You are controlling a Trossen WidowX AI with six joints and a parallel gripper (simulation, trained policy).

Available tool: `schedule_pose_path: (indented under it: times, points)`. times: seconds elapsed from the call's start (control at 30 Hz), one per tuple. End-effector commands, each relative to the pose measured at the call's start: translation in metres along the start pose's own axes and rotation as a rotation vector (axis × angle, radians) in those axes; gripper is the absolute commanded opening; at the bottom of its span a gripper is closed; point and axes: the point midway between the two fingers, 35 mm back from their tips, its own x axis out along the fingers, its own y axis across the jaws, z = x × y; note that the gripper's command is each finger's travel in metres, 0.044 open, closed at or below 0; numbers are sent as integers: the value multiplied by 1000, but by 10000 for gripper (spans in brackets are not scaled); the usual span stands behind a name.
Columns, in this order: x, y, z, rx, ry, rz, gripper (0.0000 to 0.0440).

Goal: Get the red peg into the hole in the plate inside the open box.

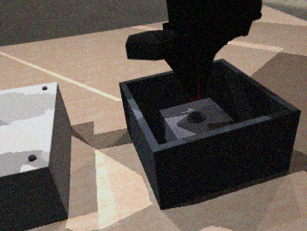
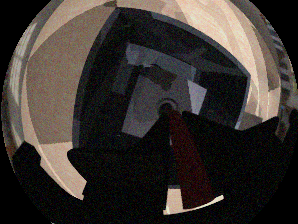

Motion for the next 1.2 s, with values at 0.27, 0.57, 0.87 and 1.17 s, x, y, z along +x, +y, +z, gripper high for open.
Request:
schedule_pose_path:
  times: [0.27, 0.57, 0.87, 1.17]
  points:
    - [38, 2, -3, -97, 98, 28, 156]
    - [35, 15, 21, -108, 116, 67, 305]
    - [22, 42, 45, -103, 139, 152, 440]
    - [4, 71, 65, -112, 124, 256, 440]
